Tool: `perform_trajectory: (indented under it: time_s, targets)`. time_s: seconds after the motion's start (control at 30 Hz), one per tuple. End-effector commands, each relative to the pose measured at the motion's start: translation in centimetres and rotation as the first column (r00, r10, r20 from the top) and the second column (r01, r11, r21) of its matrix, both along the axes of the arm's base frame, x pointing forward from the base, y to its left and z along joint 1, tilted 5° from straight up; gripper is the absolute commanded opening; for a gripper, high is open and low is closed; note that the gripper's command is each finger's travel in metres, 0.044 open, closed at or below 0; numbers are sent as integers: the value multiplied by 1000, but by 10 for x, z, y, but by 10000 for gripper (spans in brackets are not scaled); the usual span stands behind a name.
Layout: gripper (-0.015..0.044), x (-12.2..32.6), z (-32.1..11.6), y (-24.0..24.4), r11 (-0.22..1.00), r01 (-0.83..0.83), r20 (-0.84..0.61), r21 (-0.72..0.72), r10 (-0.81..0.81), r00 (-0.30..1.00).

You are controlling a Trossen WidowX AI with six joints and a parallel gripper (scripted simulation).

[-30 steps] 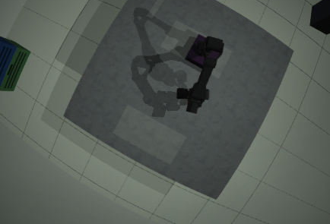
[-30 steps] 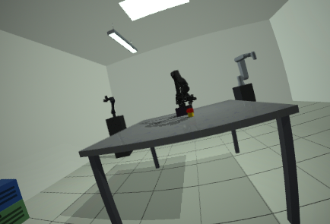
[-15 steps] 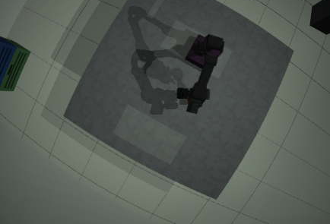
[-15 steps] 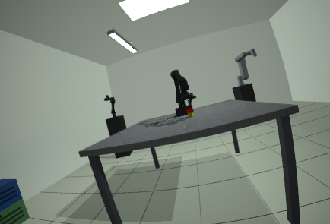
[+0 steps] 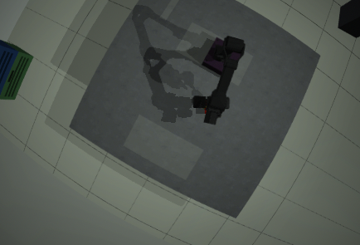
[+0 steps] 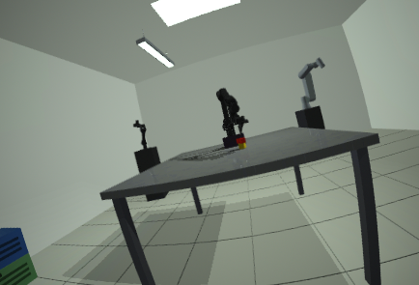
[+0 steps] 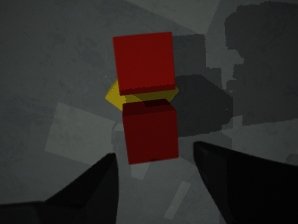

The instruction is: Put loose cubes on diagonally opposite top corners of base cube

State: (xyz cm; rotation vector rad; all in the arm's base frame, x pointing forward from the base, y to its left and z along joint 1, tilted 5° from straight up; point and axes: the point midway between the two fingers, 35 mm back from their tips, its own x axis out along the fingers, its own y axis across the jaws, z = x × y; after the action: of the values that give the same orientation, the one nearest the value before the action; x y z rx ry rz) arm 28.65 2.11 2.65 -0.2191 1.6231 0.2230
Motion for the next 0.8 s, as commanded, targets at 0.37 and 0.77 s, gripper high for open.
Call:
perform_trajectory:
  time_s: [0.37, 0.77]
  targets:
    - [205, 3, 20, 0, 1000, 0, 14, 1, 0, 1000]
    - [205, 4, 31, 0, 1000, 0, 14, 1, 0, 1000]
